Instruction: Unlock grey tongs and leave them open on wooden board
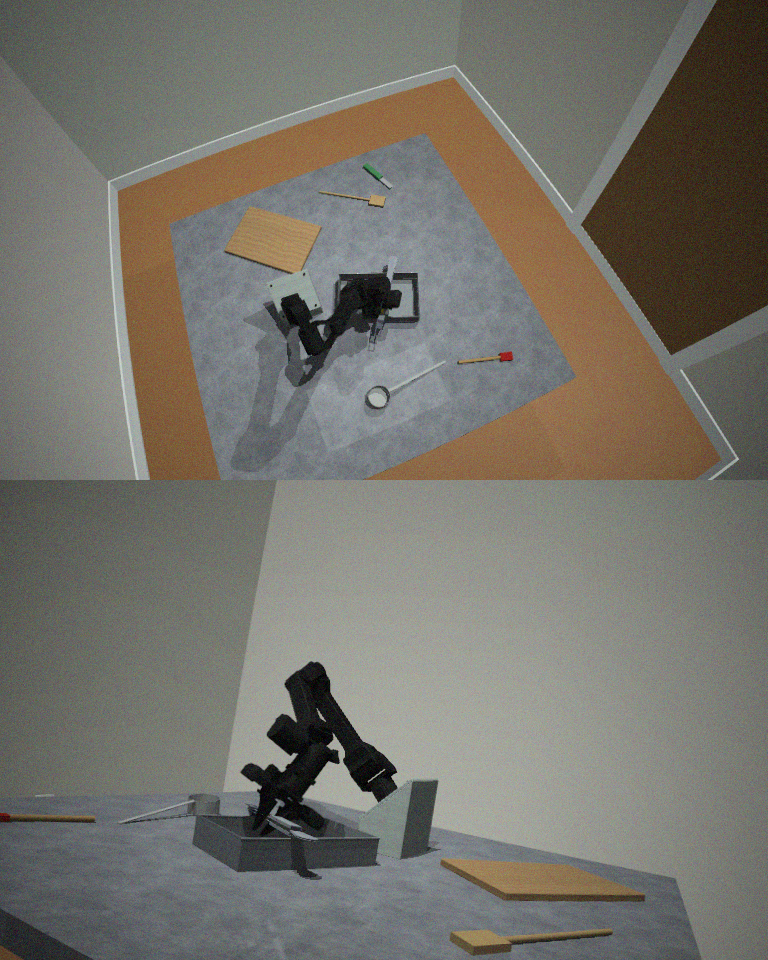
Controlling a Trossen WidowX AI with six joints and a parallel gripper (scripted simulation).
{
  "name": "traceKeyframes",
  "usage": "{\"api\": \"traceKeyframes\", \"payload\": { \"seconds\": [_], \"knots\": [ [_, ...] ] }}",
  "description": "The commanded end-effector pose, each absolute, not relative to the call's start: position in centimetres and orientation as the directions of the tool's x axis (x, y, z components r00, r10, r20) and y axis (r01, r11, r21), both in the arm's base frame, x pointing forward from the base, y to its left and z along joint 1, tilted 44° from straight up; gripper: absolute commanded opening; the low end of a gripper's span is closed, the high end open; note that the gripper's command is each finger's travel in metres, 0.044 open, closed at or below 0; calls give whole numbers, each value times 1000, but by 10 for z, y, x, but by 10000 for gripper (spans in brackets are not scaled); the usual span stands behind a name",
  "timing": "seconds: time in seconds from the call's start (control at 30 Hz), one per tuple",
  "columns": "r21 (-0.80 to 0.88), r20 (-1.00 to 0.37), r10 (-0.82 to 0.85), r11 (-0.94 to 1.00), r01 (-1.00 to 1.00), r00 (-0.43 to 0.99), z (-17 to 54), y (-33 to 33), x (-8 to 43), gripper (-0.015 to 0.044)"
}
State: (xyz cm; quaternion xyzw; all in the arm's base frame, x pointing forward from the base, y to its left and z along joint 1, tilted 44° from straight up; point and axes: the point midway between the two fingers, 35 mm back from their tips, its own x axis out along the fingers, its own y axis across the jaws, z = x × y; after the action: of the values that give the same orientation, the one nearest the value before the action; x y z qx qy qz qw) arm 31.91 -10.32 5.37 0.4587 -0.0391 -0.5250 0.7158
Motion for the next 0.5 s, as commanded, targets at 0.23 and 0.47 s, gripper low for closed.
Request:
{"api": "traceKeyframes", "payload": {
  "seconds": [0.23, 0.47],
  "knots": [
    [699, -428, -786, 24, 715, 446, 57, -99, 320, -141],
    [692, -436, -785, 21, 721, 441, 98, -58, 320, -150]
  ]
}}
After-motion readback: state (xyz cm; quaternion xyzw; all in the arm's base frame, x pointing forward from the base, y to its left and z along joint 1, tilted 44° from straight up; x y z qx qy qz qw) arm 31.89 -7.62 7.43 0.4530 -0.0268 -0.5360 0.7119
